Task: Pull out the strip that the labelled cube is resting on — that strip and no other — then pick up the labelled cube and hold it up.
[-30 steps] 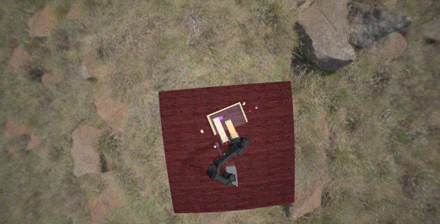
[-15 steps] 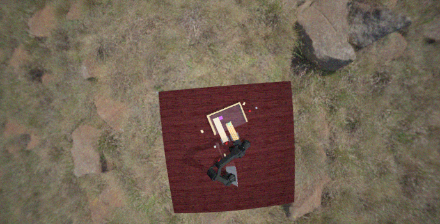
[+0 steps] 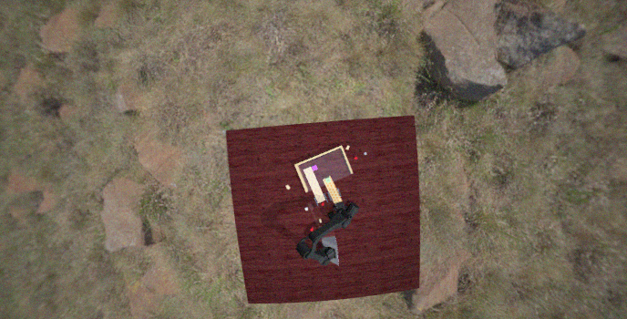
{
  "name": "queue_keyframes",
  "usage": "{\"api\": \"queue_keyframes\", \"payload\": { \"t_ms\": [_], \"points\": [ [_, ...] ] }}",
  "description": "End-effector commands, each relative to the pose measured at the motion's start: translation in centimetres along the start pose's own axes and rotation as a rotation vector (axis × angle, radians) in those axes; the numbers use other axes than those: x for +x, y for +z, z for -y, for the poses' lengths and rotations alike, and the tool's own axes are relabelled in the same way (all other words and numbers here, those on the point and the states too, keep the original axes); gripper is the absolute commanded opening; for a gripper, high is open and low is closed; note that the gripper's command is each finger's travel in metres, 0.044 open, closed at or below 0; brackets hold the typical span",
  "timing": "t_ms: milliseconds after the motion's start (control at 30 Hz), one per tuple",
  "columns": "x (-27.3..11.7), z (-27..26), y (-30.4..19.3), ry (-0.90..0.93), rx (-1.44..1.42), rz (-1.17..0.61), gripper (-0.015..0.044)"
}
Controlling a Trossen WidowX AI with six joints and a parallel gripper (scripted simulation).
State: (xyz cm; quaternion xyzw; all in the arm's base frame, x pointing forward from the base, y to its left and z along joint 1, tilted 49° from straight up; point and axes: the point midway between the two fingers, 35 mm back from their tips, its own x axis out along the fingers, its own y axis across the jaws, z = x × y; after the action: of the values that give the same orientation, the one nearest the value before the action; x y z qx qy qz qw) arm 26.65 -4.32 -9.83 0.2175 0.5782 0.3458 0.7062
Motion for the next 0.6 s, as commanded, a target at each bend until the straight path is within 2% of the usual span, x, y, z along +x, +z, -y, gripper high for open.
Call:
{"api": "queue_keyframes", "payload": {
  "t_ms": [0,567],
  "points": [
    [0.6,-0.4,-1.4,0.009,0.004,-0.031,0.0],
    [0.5,-0.3,-4.0,0.009,0.005,-0.032,0.0]
  ]
}}
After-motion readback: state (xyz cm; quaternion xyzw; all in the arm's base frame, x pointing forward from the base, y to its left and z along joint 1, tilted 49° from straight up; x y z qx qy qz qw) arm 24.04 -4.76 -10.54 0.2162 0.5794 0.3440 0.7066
